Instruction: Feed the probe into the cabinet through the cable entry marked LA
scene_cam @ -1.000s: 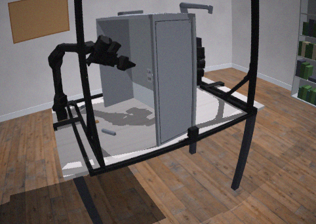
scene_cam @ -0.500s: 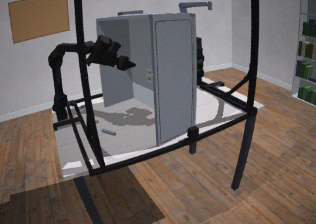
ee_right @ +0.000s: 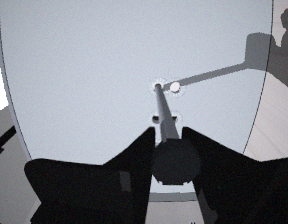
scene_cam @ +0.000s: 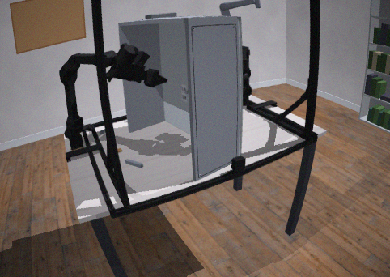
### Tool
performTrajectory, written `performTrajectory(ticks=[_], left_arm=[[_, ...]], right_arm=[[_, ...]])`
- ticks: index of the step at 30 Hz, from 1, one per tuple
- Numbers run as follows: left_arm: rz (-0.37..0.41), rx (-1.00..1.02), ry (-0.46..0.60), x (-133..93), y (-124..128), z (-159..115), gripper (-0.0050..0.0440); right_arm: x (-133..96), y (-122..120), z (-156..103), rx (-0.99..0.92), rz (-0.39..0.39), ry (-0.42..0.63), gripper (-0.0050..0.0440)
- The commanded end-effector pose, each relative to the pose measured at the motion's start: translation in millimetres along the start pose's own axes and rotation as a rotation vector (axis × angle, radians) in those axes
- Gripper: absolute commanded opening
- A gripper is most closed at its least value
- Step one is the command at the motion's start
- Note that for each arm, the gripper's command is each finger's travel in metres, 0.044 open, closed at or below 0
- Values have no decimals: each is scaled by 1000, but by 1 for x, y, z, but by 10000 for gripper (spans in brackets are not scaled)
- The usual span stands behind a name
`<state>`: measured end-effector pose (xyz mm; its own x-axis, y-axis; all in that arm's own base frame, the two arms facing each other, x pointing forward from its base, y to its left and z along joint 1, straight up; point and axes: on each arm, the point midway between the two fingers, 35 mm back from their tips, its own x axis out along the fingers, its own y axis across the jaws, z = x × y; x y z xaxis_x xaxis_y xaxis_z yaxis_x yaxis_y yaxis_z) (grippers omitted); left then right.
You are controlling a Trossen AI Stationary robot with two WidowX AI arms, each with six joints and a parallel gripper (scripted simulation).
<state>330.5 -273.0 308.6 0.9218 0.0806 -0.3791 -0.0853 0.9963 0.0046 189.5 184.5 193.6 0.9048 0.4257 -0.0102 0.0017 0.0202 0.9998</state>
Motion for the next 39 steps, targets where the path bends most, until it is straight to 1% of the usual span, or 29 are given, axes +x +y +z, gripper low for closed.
performTrajectory(ticks=[1,39], left_arm=[[2,-6,-5,-1,1,2,440],[2,-6,-5,-1,1,2,440]], right_arm=[[7,7,-4,6,10,13,0],[60,14,-8,5,10,15,0]])
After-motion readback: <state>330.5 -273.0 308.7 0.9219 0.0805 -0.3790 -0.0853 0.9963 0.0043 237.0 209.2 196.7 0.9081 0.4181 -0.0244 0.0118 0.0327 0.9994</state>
